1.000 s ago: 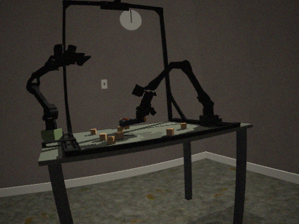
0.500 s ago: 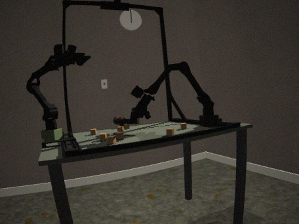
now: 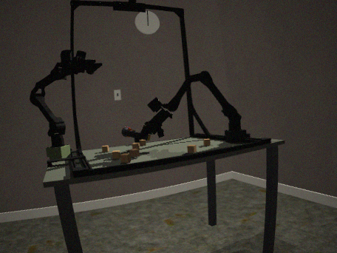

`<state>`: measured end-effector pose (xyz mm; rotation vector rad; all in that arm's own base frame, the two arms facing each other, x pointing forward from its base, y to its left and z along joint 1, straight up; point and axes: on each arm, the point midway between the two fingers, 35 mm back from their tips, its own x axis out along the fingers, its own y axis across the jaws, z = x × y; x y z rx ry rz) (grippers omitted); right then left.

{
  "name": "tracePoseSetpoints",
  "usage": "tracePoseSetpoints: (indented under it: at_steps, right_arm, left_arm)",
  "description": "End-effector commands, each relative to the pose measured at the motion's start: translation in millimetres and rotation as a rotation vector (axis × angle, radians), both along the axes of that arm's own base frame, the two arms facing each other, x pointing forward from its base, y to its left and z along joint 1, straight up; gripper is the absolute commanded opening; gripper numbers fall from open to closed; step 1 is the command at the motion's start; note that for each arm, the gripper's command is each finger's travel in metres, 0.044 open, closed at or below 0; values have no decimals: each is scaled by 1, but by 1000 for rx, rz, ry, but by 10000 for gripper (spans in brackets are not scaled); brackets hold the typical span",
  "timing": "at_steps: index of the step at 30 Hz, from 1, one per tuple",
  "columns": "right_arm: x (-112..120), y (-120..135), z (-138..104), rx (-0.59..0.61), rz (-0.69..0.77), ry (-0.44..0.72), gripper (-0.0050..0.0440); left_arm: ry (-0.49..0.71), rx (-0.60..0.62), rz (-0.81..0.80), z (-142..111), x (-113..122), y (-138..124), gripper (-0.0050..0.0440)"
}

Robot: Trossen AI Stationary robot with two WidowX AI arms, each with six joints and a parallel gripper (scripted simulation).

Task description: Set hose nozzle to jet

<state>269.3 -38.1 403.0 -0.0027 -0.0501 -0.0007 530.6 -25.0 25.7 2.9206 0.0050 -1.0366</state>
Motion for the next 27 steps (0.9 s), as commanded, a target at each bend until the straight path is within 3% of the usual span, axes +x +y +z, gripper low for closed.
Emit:
tracePoseSetpoints:
  at_steps: [1,27]
  right_arm:
    - [0,0,0,3,1,0,400]
    - [0,0,0,3,1,0,400]
  left_arm:
    - [-55,8,2,4,7,2,0]
    - [-441,36,16,35,38,11,0]
